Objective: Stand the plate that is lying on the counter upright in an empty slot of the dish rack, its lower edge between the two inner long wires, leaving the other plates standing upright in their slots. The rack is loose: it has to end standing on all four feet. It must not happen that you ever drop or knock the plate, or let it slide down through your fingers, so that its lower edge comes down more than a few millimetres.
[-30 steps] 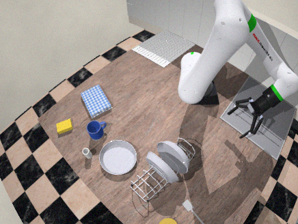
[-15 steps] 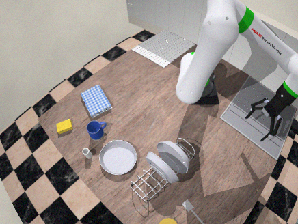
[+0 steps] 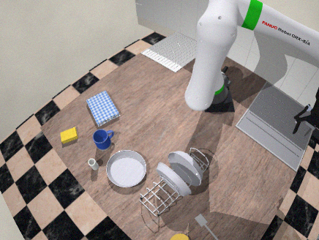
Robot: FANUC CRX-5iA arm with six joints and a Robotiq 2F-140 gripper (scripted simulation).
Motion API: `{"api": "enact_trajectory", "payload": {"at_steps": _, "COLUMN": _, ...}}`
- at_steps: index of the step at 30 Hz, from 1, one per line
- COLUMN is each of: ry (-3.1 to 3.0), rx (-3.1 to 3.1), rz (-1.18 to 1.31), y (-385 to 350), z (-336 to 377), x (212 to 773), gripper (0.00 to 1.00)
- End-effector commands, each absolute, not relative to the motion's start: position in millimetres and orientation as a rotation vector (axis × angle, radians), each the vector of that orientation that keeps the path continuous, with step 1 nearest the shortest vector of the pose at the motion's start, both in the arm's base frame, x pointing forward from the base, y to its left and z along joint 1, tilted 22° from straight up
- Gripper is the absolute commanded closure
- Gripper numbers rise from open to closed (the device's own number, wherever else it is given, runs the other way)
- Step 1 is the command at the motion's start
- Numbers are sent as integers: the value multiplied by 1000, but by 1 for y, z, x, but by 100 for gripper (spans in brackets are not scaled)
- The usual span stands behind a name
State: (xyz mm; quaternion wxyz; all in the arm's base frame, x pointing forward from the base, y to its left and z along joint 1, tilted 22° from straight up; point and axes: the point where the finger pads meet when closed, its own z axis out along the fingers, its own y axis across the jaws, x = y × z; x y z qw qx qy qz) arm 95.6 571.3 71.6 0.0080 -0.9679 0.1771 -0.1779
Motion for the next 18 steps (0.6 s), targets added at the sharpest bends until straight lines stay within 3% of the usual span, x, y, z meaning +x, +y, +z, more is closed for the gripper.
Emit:
{"api": "enact_trajectory", "payload": {"at_steps": 1, "ry": 482, "rx": -2947, "rz": -419, "y": 630, "z": 111, "x": 97, "gripper": 0}}
{"api": "enact_trajectory", "payload": {"at_steps": 7, "ry": 403, "rx": -2831, "rz": -322, "y": 679, "z": 167, "x": 106, "gripper": 0}}
{"api": "enact_trajectory", "payload": {"at_steps": 18, "ry": 823, "rx": -2649, "rz": -451, "y": 619, "z": 232, "x": 230, "gripper": 0}}
